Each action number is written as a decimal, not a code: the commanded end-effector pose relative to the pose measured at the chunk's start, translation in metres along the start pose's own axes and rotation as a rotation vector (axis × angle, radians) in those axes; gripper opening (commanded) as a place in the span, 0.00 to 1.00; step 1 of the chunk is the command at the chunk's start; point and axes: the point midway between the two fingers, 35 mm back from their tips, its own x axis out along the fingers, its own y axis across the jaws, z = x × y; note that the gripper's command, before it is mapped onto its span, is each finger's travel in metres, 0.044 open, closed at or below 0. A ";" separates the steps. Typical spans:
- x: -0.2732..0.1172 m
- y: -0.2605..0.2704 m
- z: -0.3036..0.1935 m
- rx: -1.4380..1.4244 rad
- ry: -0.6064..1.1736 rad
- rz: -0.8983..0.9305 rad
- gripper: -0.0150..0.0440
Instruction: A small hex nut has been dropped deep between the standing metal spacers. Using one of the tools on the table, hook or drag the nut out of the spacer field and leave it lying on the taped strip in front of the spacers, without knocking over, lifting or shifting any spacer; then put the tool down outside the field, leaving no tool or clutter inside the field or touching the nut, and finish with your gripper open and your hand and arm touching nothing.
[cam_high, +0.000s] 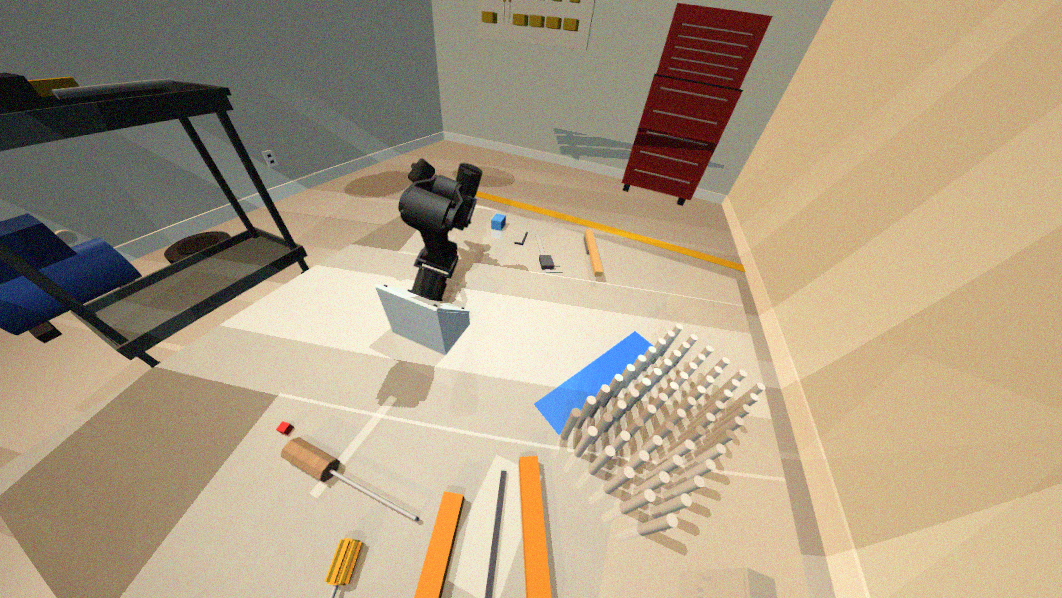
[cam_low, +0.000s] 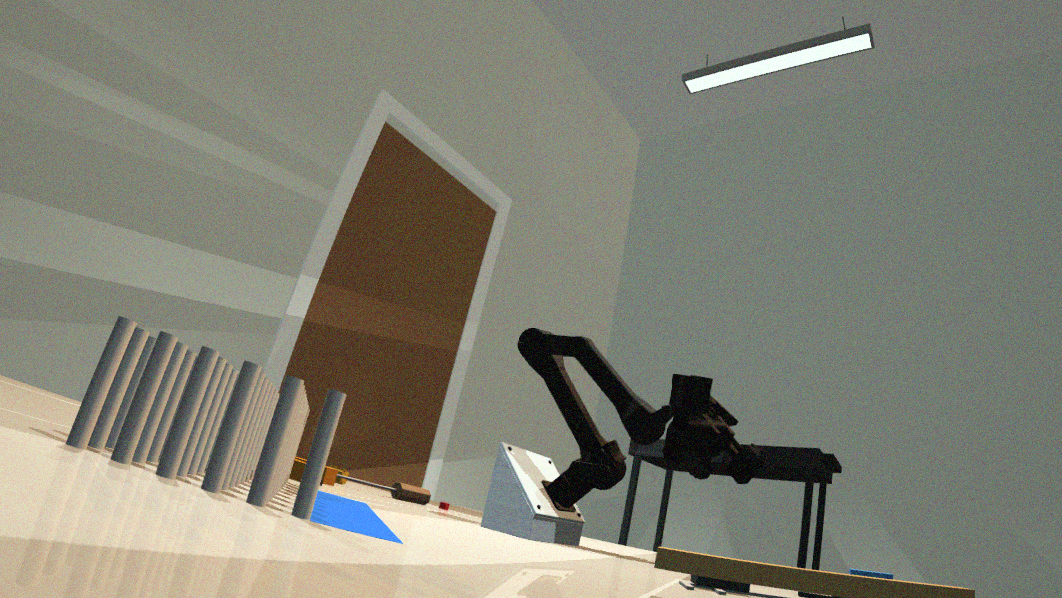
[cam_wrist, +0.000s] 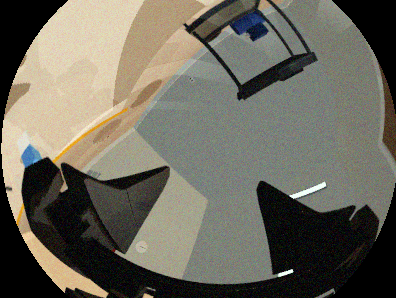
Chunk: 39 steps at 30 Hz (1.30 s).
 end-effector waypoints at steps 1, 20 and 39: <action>0.000 0.002 -0.001 0.008 0.000 0.008 0.98; -0.077 0.172 -0.041 0.764 0.400 0.799 1.00; -0.246 0.223 -0.091 0.962 1.161 1.207 1.00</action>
